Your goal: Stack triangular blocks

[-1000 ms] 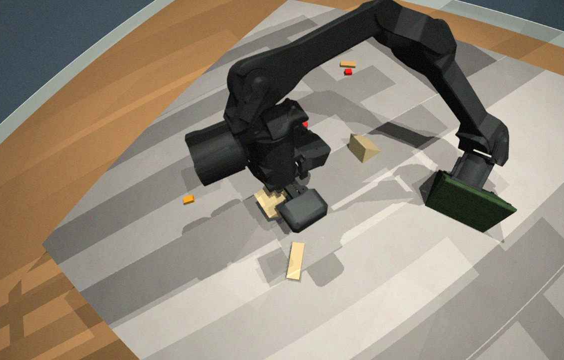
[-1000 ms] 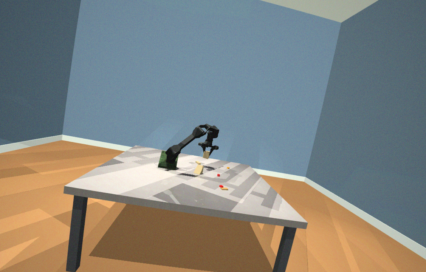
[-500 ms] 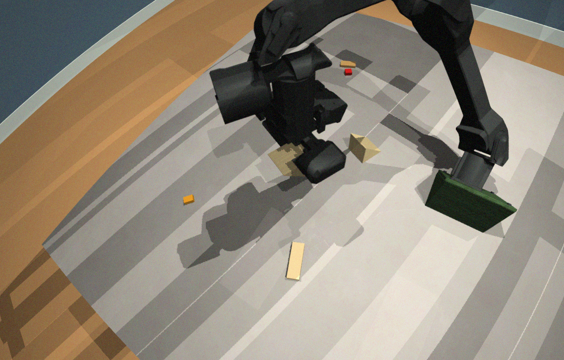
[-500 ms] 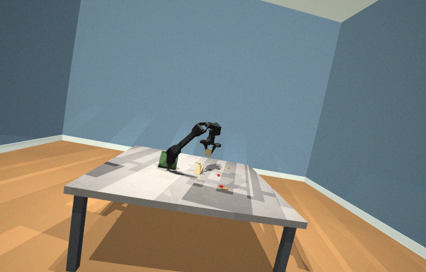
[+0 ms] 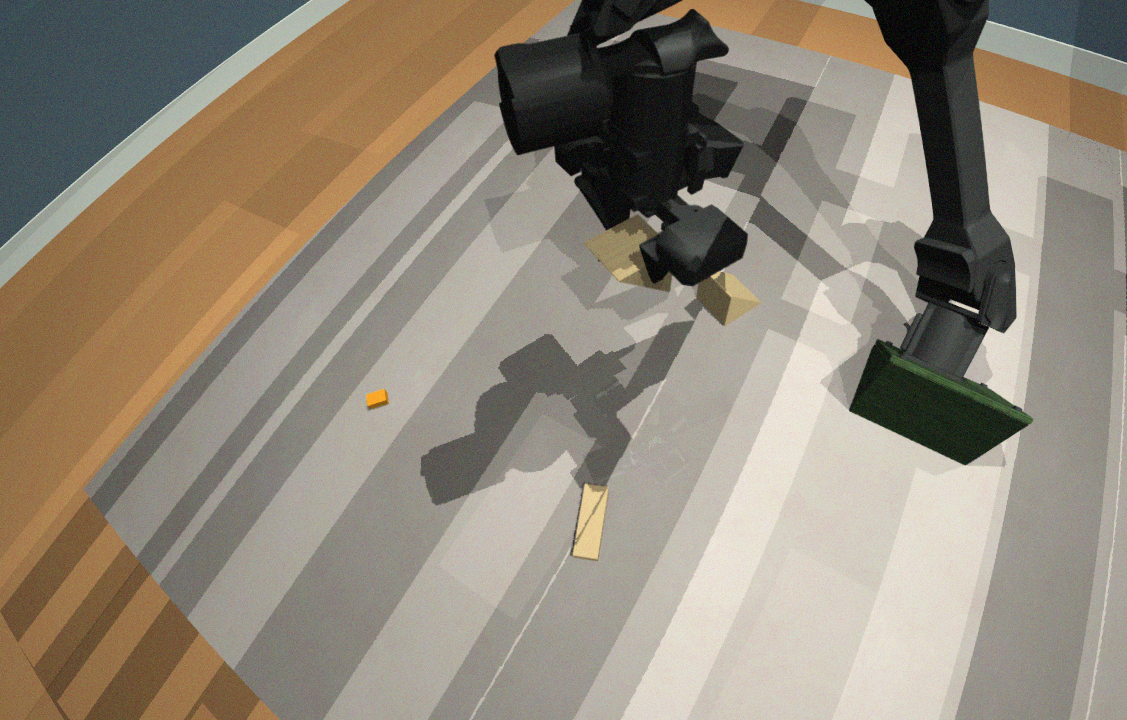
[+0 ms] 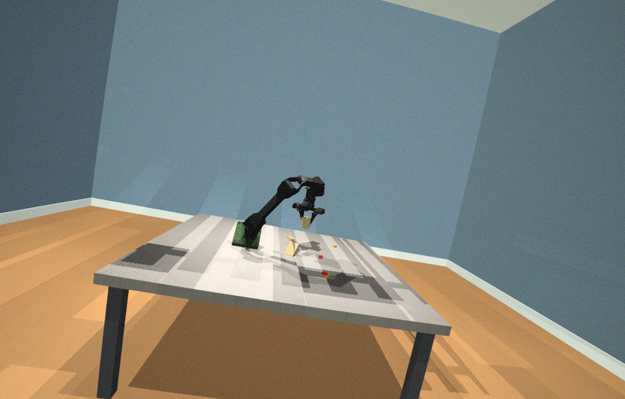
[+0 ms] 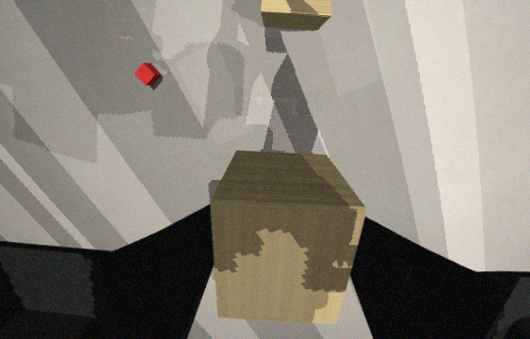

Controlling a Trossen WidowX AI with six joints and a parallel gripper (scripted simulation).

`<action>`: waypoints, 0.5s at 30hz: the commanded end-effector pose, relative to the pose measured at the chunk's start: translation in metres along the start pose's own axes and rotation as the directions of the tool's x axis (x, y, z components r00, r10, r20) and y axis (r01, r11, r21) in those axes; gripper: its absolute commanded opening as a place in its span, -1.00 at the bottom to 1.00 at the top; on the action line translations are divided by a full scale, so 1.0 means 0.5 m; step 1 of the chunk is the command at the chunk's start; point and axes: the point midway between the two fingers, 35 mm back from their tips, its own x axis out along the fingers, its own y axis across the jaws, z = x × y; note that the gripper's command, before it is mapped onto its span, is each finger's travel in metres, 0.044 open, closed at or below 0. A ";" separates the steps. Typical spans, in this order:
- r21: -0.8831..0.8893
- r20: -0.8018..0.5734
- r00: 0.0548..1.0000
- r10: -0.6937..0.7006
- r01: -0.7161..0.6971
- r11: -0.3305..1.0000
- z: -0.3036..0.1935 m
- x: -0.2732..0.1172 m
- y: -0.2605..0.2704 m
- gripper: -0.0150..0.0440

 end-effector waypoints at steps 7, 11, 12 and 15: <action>-0.016 0.003 1.000 0.006 -0.006 1.000 0.093 -0.018 0.013 -0.49; -0.019 0.002 1.000 0.008 -0.008 1.000 0.130 -0.023 0.015 -0.49; -0.020 0.002 1.000 0.008 -0.008 1.000 0.140 -0.023 0.016 -0.49; -0.023 0.000 1.000 0.010 -0.010 1.000 0.168 -0.026 0.016 -0.49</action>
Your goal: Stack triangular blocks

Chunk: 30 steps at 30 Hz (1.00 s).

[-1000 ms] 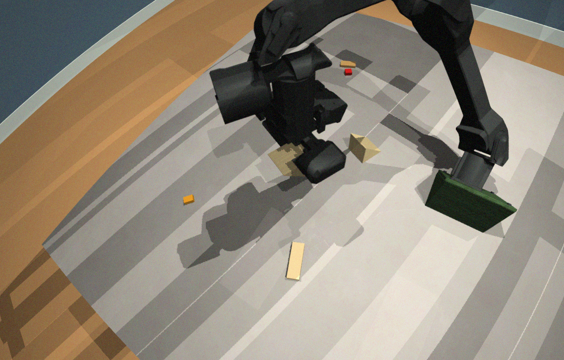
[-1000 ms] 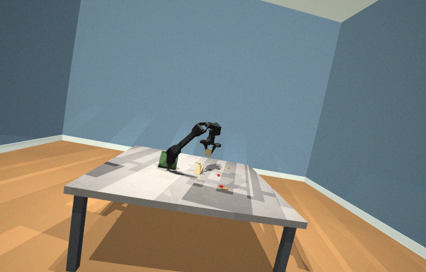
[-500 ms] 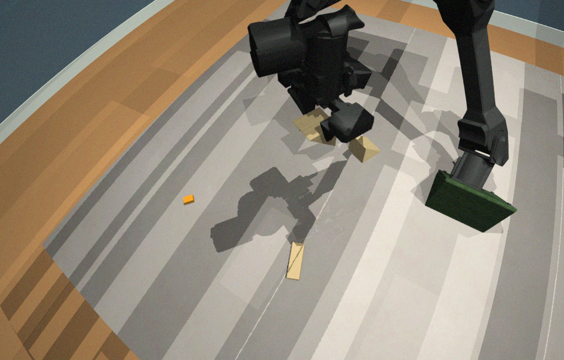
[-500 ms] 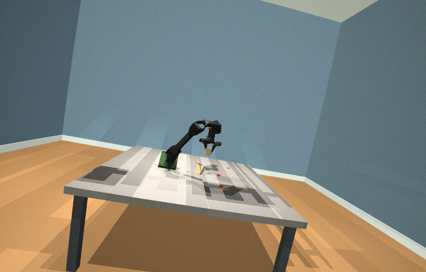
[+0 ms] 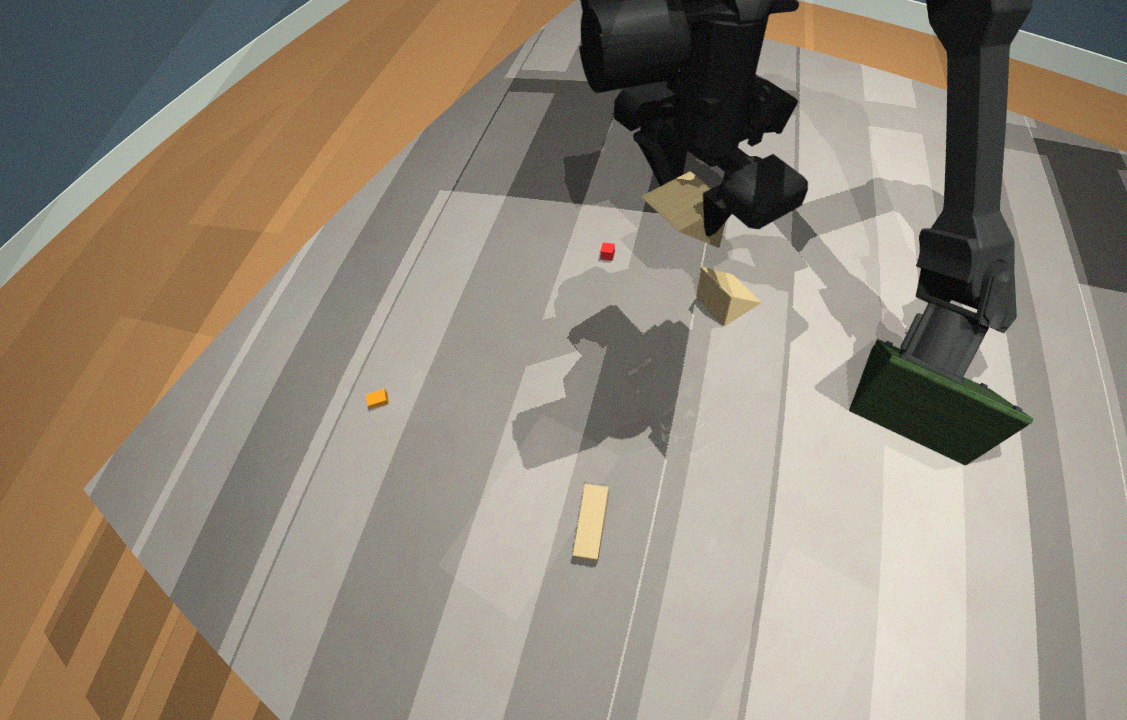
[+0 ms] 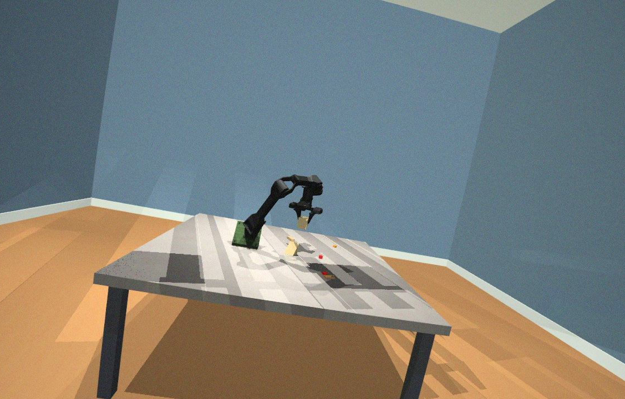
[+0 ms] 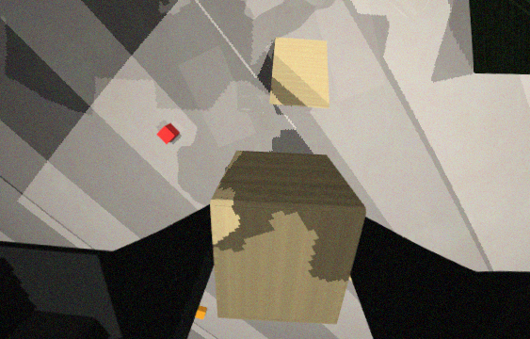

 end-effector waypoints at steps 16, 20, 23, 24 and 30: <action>-0.025 -0.010 1.000 0.015 -0.015 1.000 0.168 -0.001 -0.015 -0.49; -0.027 -0.013 1.000 0.018 -0.019 0.999 0.201 0.003 -0.021 -0.49; -0.028 -0.012 1.000 0.020 -0.020 0.999 0.227 0.008 -0.024 -0.49; -0.028 -0.012 1.000 0.020 -0.021 0.999 0.235 0.010 -0.025 -0.49; -0.029 -0.009 1.000 0.022 -0.022 0.999 0.263 0.018 -0.031 -0.49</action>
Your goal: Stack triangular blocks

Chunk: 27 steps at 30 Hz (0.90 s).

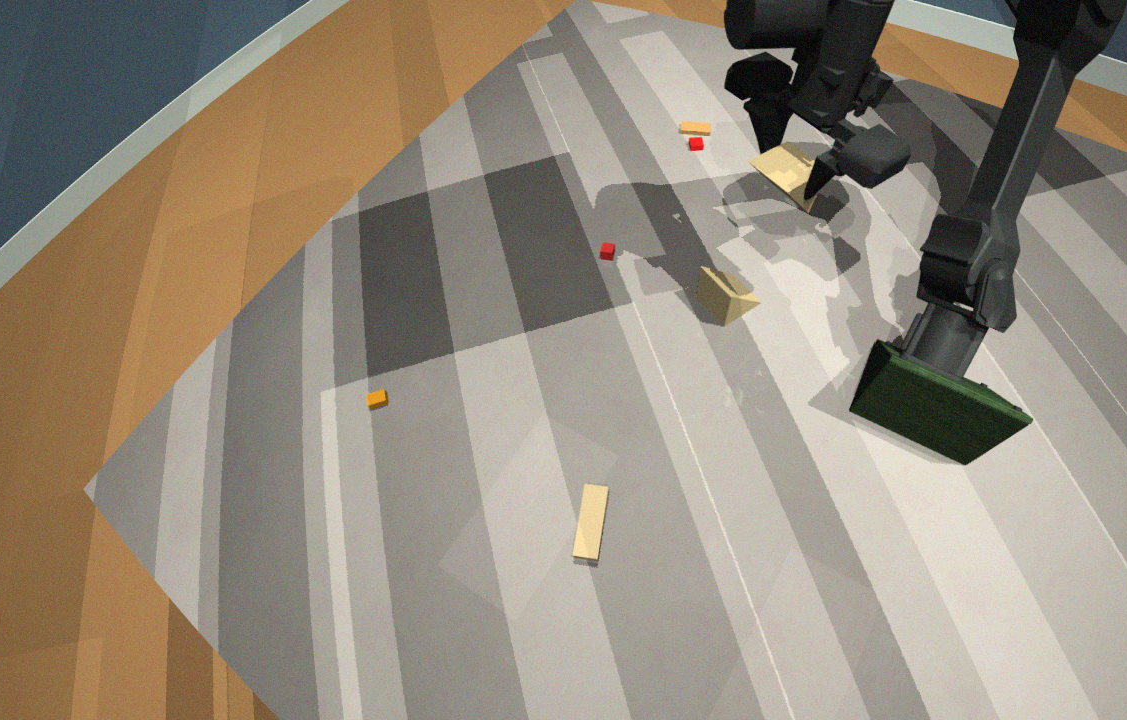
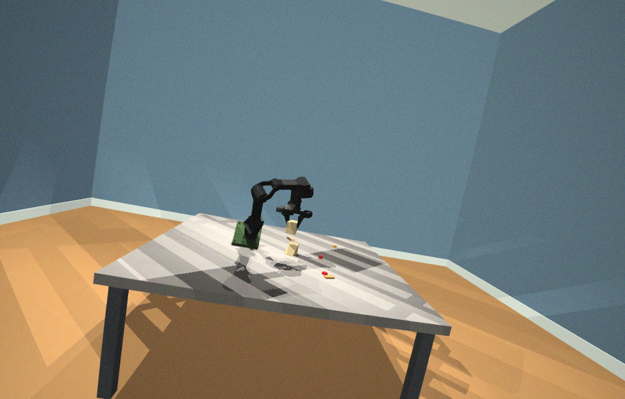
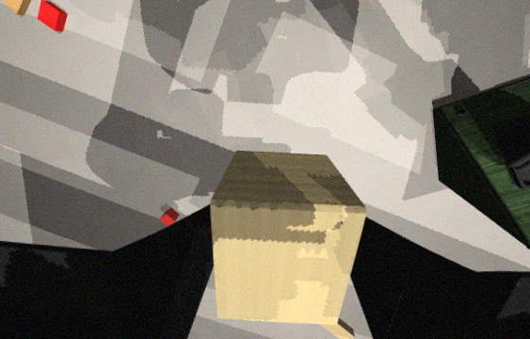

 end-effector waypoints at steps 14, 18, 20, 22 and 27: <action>0.034 0.046 0.999 -0.028 0.027 0.999 -0.037 0.125 -0.008 -0.49; 0.045 0.056 0.998 -0.036 0.034 0.998 -0.042 0.155 -0.011 -0.49; 0.045 0.057 0.998 -0.037 0.034 0.998 -0.042 0.158 -0.011 -0.49; 0.045 0.057 0.998 -0.037 0.034 0.998 -0.045 0.168 -0.011 -0.49; 0.046 0.057 0.998 -0.036 0.034 0.998 -0.056 0.209 -0.009 -0.49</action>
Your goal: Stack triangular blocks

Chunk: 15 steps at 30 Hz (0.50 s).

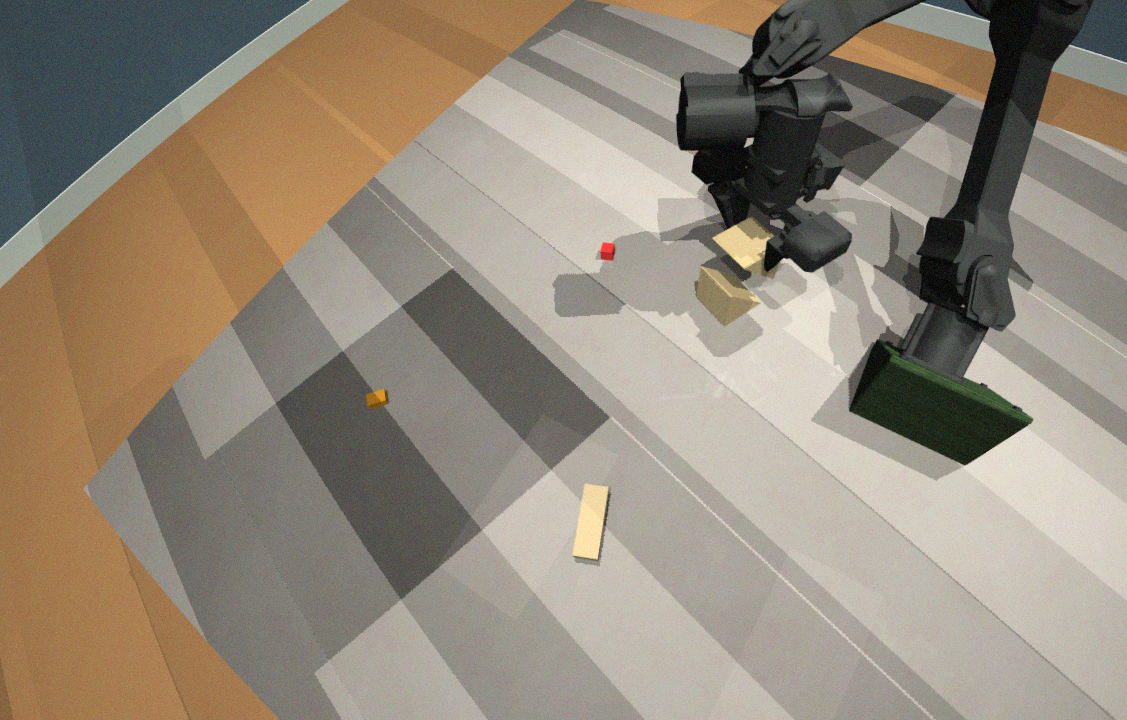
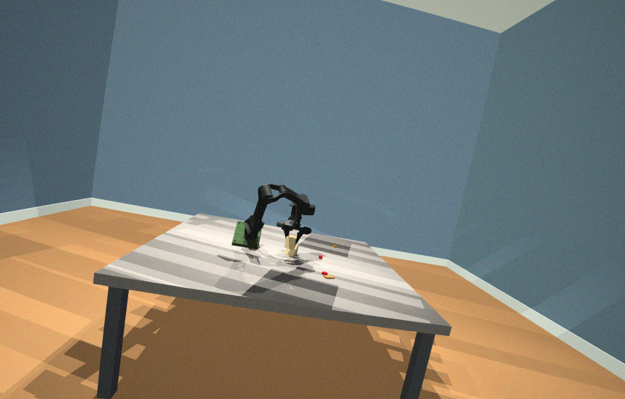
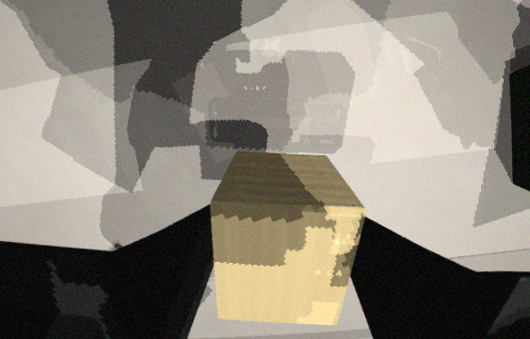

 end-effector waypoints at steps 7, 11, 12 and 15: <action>-0.009 0.011 1.000 0.002 -0.002 1.000 -0.004 0.028 -0.003 -0.49; -0.010 0.012 1.000 0.002 -0.002 1.000 -0.004 0.029 -0.003 -0.49; -0.010 0.012 1.000 0.002 -0.002 1.000 -0.004 0.029 -0.003 -0.49; -0.010 0.012 1.000 0.002 -0.002 1.000 -0.004 0.029 -0.003 -0.49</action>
